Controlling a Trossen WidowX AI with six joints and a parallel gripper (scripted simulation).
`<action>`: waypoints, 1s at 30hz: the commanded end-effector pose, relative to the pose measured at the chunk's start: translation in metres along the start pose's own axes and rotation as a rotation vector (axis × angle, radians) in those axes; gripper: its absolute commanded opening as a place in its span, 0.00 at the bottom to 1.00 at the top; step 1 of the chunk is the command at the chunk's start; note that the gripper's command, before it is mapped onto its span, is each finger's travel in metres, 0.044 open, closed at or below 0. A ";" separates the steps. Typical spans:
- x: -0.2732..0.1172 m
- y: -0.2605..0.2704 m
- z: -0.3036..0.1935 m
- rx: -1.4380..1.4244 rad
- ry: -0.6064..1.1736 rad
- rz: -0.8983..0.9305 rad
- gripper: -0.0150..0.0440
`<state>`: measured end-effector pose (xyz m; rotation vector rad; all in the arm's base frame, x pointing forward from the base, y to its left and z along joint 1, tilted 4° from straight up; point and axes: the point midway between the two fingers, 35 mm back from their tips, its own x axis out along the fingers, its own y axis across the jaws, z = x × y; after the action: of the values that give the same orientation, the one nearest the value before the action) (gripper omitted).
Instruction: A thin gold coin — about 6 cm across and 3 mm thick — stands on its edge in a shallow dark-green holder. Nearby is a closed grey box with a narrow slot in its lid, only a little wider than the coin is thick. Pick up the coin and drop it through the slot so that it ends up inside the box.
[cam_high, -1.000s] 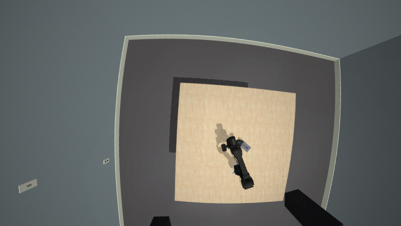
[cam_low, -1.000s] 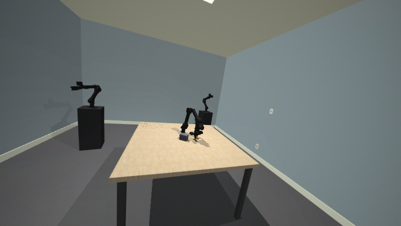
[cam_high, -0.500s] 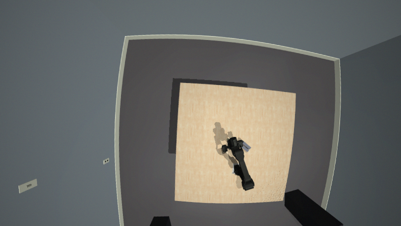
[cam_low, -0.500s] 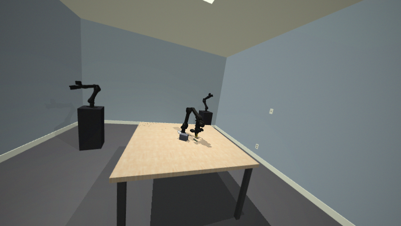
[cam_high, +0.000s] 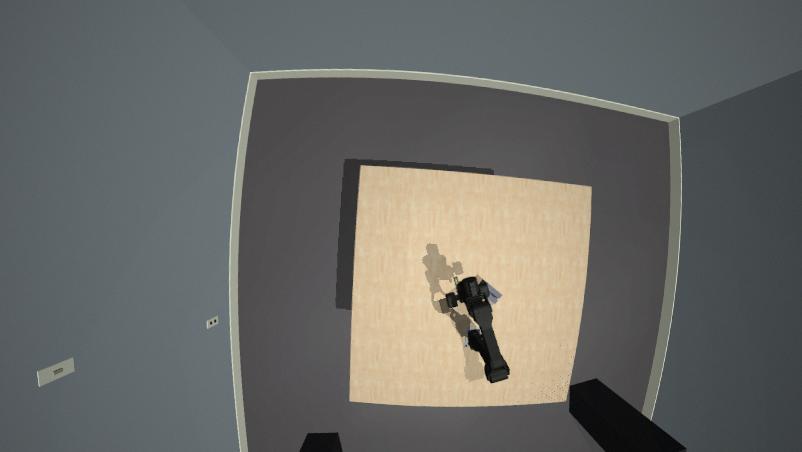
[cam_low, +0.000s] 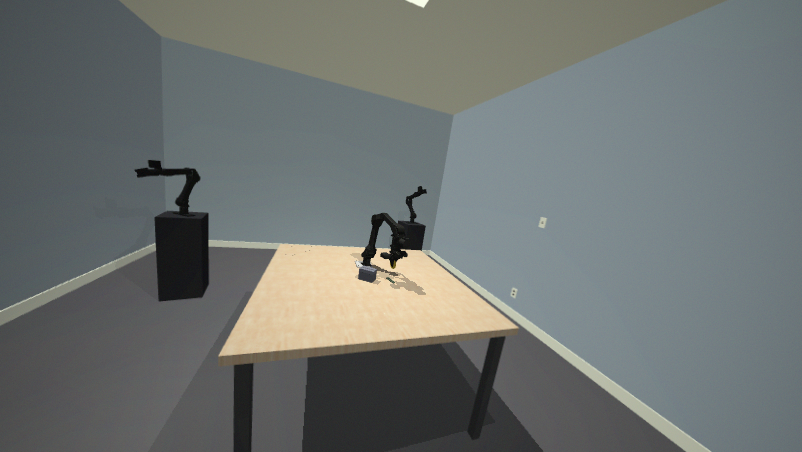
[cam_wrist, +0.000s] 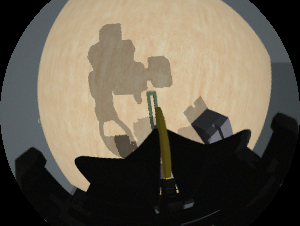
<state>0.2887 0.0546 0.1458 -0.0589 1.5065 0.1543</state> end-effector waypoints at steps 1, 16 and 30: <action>-0.008 0.000 -0.002 -0.002 -0.001 0.002 0.25; -0.009 0.001 0.001 -0.469 -0.002 0.002 0.25; -0.009 -0.003 0.002 -0.624 -0.002 0.001 0.25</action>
<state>0.2906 0.0543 0.1557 -0.5502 1.4070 0.6115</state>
